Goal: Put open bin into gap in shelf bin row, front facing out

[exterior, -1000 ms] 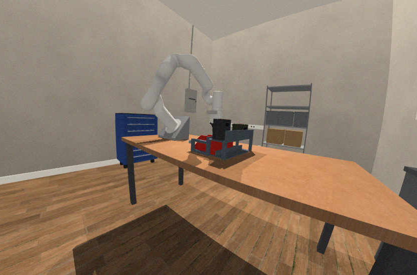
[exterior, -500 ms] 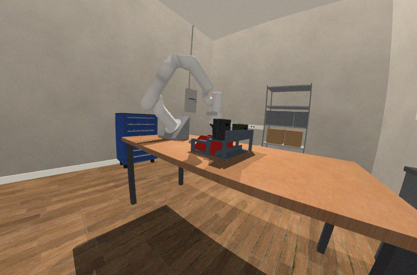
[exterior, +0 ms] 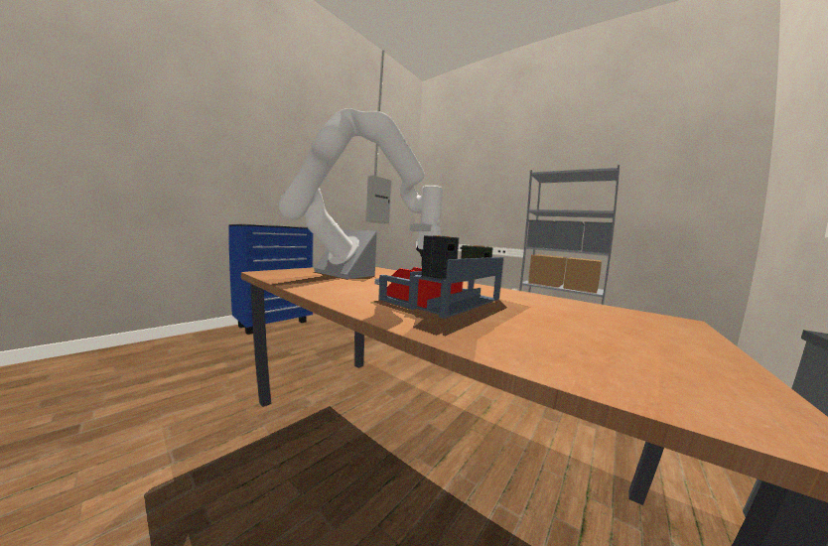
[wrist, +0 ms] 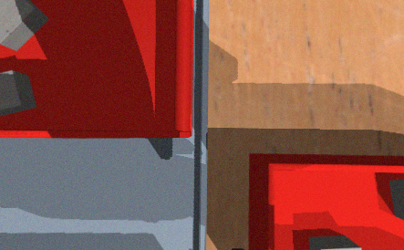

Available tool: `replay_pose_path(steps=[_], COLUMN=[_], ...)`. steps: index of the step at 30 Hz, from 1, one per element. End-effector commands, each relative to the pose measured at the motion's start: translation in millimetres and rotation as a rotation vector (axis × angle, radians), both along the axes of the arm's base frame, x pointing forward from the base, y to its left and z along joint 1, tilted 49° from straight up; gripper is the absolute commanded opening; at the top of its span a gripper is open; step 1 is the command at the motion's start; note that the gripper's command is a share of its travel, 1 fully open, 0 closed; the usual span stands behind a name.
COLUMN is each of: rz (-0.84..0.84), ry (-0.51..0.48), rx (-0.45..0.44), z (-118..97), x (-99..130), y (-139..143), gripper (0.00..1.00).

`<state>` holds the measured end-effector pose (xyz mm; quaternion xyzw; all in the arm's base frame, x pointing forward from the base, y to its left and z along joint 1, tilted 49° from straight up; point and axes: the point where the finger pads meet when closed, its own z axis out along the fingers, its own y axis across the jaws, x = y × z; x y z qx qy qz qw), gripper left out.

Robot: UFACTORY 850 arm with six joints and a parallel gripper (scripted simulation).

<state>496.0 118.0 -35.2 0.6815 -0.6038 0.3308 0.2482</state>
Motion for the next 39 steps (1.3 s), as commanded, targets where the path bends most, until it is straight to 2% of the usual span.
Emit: replay_pose_path(steps=[1,39], rz=[0.001,0.001], ry=[-0.002,-0.002], rx=[0.001,0.001], z=[0,-13], x=[1,4], y=[0,-14], gripper=[0.34,0.34])
